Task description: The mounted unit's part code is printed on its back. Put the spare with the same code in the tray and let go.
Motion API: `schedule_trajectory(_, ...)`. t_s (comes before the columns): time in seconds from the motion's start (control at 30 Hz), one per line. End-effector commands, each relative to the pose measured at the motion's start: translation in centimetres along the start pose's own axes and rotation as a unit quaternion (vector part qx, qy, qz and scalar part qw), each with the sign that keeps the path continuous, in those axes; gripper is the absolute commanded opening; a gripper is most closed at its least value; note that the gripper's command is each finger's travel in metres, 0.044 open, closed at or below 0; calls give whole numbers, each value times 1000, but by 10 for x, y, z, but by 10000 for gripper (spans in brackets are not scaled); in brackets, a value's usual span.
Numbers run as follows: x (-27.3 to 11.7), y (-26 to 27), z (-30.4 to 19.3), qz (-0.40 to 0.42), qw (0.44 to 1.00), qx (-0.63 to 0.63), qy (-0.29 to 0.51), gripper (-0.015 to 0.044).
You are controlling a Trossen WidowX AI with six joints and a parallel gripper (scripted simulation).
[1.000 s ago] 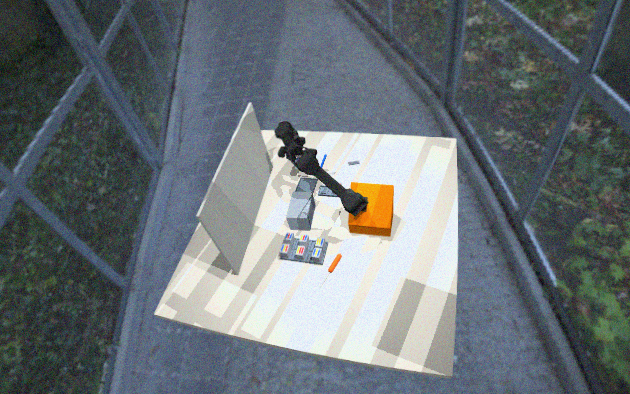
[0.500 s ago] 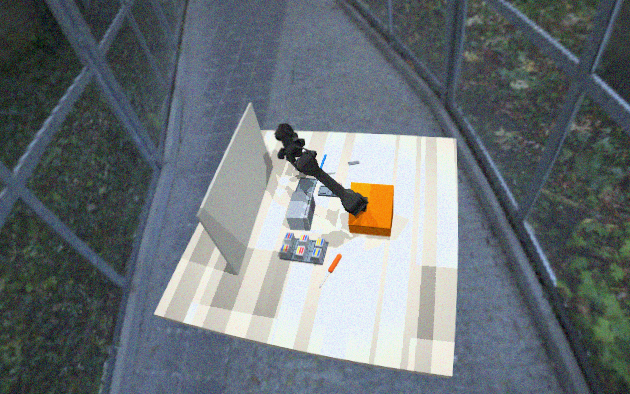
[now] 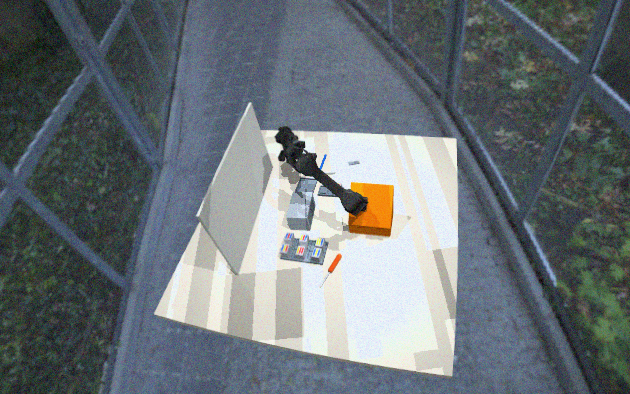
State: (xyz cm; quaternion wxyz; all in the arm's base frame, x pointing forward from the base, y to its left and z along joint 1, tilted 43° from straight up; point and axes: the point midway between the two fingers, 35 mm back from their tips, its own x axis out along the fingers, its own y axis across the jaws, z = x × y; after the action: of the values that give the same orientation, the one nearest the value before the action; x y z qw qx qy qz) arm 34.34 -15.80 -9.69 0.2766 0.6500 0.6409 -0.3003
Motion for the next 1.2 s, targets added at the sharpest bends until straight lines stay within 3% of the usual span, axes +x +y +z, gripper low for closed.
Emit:
schedule_trajectory(0.0,5,1,0,2,1000,2,2,0)
schedule_trajectory(1.17,46,4,0,3,1000,2,2,0)
